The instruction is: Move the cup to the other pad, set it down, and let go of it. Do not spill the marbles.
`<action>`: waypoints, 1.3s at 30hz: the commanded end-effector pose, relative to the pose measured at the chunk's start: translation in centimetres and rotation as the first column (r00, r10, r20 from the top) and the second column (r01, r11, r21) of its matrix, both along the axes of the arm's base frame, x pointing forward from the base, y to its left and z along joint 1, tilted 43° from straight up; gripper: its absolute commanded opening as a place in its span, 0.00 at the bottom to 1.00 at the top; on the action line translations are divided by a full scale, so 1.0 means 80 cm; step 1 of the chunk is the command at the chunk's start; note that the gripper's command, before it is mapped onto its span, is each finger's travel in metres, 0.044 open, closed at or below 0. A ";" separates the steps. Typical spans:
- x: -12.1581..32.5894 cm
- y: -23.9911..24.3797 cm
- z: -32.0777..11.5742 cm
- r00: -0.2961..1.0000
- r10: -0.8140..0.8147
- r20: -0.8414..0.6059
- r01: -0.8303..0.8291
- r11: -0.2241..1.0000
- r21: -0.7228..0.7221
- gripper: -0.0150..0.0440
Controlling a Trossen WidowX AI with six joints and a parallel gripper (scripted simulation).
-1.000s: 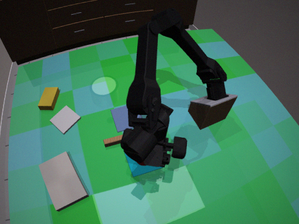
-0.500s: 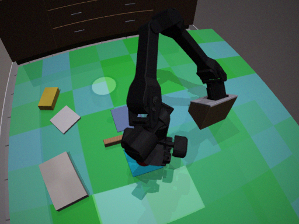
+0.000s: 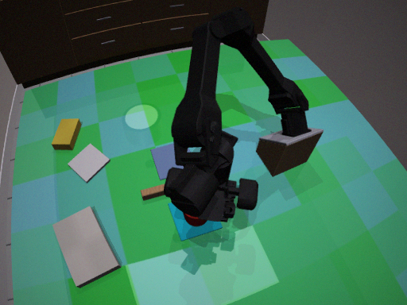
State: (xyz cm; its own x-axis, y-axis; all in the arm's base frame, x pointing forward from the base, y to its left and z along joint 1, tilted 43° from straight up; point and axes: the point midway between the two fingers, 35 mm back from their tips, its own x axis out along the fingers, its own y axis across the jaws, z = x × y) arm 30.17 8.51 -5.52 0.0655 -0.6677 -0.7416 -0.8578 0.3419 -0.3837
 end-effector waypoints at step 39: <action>-0.010 0.063 0.071 1.000 0.006 0.001 -0.006 1.000 0.002 1.00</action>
State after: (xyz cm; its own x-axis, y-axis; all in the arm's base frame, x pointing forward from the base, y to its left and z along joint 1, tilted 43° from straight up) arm 29.33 13.69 0.24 0.0721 -0.6649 -0.7434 -0.8590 0.3374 -0.3851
